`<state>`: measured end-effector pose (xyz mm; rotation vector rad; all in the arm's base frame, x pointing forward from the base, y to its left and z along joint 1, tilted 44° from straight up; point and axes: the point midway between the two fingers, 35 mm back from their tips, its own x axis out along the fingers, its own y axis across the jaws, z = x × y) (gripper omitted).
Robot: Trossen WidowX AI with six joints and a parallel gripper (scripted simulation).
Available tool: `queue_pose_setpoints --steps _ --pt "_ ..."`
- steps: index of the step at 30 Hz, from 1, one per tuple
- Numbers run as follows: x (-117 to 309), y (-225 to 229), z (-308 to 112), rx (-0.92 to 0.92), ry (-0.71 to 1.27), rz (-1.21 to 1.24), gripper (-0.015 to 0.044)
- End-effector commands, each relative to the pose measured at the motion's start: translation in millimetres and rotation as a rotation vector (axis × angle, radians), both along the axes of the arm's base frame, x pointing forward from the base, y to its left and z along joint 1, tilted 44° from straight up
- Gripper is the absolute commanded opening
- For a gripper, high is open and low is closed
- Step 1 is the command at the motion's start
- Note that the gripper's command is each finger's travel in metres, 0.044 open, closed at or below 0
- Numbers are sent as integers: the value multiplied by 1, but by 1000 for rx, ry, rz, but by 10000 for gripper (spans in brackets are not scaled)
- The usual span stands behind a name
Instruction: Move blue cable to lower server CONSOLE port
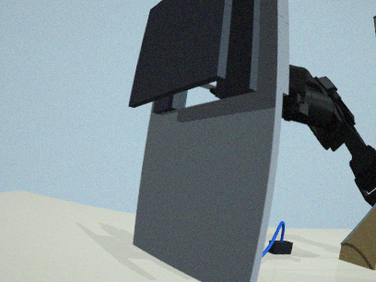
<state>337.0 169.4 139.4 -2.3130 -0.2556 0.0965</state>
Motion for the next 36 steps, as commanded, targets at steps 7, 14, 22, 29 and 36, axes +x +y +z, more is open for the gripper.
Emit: queue_pose_setpoints --steps 7,14,22,29,36 --pt "0 0 1 1 -2 2 0" --pt "2 1 3 2 -7 7 0" --pt "4 2 4 3 -10 10 0" --pt "5 3 4 3 -10 10 0" --pt "6 2 4 3 -10 10 0"
